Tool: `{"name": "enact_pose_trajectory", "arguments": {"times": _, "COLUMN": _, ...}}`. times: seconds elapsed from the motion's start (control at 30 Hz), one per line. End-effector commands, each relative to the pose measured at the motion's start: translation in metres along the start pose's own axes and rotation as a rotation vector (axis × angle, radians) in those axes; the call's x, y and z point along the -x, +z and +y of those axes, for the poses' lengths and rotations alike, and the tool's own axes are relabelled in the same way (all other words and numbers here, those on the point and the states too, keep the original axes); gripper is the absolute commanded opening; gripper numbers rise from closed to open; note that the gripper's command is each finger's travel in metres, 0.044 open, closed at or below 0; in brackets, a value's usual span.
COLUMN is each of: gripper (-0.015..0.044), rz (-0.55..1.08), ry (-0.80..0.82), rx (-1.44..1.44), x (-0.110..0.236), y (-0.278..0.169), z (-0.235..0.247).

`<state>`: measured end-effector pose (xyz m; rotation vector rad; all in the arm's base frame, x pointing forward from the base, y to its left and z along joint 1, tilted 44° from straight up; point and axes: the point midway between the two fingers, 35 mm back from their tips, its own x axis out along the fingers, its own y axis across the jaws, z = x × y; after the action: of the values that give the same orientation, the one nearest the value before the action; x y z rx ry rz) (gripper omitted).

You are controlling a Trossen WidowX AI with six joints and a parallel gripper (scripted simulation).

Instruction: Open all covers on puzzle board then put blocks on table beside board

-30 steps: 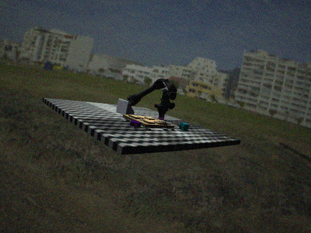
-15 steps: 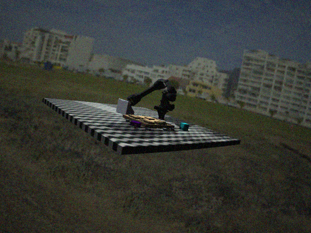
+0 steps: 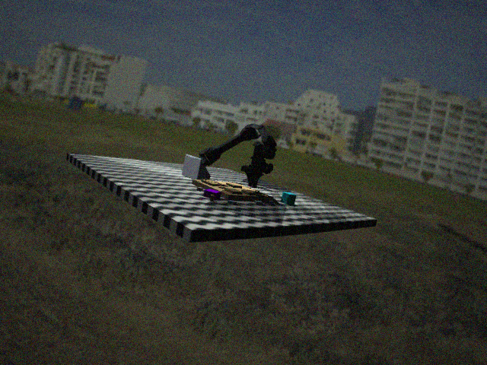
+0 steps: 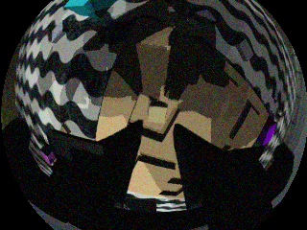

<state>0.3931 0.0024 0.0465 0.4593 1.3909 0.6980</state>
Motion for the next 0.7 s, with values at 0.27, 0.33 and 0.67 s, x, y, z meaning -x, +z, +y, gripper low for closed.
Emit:
{"name": "enact_pose_trajectory", "arguments": {"times": 0.27, "gripper": 0.0144, "rz": 0.003, "ry": 0.005, "rx": -0.005, "x": -0.011, "y": -0.001, "z": 0.001}}
{"name": "enact_pose_trajectory", "arguments": {"times": 0.33, "gripper": 0.0144, "rz": 0.003, "ry": 0.005, "rx": -0.005, "x": -0.013, "y": -0.001, "z": 0.001}}
{"name": "enact_pose_trajectory", "arguments": {"times": 0.67, "gripper": 0.0144, "rz": 0.003, "ry": 0.006, "rx": -0.005, "x": -0.023, "y": -0.002, "z": 0.002}}
